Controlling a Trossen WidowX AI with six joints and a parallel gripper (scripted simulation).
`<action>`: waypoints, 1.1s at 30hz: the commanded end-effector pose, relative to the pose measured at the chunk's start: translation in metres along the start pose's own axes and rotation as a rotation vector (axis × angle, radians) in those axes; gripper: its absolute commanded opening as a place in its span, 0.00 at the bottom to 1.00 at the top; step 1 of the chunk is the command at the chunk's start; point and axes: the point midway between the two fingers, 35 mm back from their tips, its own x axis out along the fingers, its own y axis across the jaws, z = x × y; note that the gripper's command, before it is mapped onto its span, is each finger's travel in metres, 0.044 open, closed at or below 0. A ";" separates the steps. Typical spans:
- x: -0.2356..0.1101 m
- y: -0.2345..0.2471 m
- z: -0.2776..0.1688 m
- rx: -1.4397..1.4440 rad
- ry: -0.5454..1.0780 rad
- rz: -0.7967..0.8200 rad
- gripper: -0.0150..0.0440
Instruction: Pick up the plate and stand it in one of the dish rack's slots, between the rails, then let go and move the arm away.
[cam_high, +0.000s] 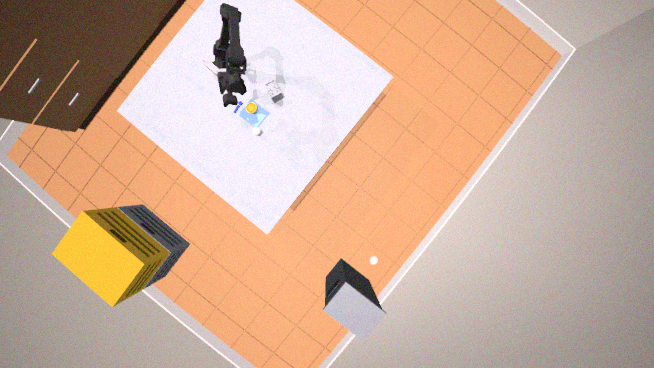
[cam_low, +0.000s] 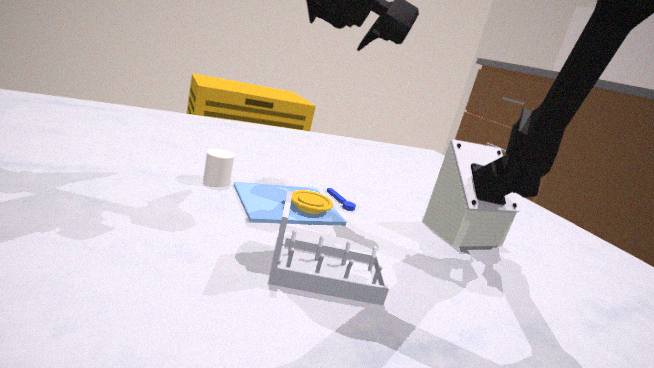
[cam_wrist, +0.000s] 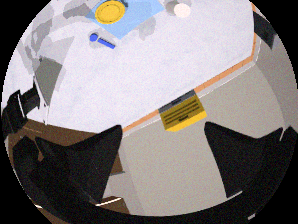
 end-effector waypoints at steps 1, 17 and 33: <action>0.012 0.011 0.011 0.099 -0.088 0.071 0.93; 0.023 0.035 0.044 0.473 -0.345 0.305 0.93; 0.018 0.050 0.072 0.871 -0.539 0.617 0.93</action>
